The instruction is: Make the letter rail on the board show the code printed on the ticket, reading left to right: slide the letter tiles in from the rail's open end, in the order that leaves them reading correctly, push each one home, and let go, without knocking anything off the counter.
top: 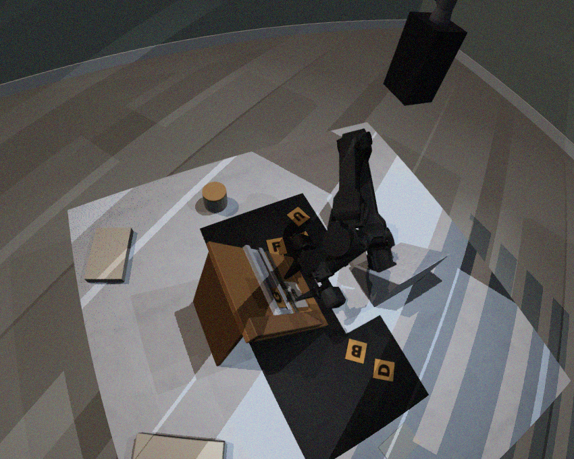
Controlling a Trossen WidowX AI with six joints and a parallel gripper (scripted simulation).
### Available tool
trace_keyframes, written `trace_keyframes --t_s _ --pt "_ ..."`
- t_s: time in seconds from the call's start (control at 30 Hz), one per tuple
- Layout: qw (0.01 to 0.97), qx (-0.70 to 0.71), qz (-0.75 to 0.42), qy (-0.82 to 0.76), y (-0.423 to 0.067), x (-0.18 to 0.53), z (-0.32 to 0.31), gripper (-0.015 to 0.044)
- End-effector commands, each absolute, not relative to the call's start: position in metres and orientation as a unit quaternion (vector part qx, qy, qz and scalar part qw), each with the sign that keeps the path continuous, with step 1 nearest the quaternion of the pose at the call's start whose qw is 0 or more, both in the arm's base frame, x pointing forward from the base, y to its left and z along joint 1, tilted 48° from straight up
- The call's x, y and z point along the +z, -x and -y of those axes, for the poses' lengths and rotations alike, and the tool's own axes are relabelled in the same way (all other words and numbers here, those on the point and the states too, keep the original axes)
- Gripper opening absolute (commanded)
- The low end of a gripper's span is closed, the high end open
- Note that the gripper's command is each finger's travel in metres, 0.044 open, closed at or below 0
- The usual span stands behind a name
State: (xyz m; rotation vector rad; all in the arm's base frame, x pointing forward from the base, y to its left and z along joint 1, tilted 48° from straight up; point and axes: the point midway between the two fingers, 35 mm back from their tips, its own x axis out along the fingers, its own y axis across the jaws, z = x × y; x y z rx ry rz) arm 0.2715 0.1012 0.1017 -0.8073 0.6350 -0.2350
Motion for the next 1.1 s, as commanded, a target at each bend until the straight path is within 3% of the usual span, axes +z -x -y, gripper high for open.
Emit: trace_keyframes --t_s 0.0,0.27,0.63,1.07 --pt "0.864 -0.112 -0.303 0.385 -0.272 0.101 -0.101 0.0216" --pt "0.864 -0.112 -0.303 0.385 -0.272 0.101 -0.101 0.0006" --pt "0.861 -0.114 -0.314 0.384 -0.274 0.102 -0.102 0.0" --pt "0.754 -0.201 -0.525 0.339 -0.302 0.123 -0.089 0.0"
